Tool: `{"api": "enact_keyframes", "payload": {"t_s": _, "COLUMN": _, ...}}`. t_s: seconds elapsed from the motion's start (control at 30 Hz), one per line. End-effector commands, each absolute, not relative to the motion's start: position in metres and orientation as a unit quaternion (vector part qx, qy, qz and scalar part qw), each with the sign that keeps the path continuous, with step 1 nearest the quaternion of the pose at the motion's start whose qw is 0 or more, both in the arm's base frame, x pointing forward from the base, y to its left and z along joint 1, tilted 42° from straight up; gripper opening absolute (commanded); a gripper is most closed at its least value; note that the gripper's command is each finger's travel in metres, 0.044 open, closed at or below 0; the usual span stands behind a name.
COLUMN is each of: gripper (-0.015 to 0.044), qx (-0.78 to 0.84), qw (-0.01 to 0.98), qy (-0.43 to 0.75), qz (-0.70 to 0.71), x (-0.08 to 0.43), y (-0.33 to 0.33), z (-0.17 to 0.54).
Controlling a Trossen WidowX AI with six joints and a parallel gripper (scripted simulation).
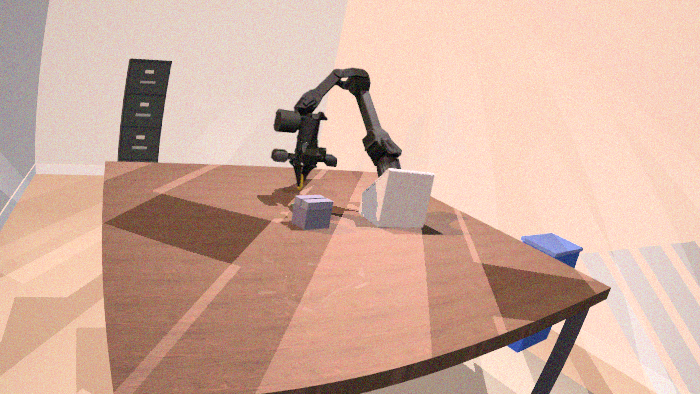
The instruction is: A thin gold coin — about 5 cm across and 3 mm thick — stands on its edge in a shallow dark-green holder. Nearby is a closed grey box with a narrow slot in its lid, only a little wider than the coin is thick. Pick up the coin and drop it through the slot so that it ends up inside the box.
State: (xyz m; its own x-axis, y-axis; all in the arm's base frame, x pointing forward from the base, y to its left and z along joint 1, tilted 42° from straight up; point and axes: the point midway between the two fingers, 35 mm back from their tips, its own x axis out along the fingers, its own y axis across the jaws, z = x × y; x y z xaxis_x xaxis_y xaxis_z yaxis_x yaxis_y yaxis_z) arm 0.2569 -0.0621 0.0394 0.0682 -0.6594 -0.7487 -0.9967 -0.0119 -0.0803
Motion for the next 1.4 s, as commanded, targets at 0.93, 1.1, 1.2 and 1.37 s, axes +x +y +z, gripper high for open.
{"api": "enact_keyframes", "payload": {"t_s": 0.93, "gripper": 0.0000, "qx": -0.544, "qw": 0.492, "qy": 0.676, "qz": 0.075, "x": 0.249, "y": -0.042, "z": 0.068}}
{"api": "enact_keyframes", "payload": {"t_s": 1.1, "gripper": 0.0000, "qx": -0.499, "qw": 0.537, "qy": 0.680, "qz": 0.016, "x": 0.247, "y": -0.042, "z": 0.068}}
{"api": "enact_keyframes", "payload": {"t_s": 1.2, "gripper": 0.0000, "qx": -0.470, "qw": 0.562, "qy": 0.680, "qz": -0.019, "x": 0.247, "y": -0.042, "z": 0.068}}
{"api": "enact_keyframes", "payload": {"t_s": 1.37, "gripper": 0.0000, "qx": -0.421, "qw": 0.600, "qy": 0.676, "qz": -0.077, "x": 0.245, "y": -0.042, "z": 0.068}}
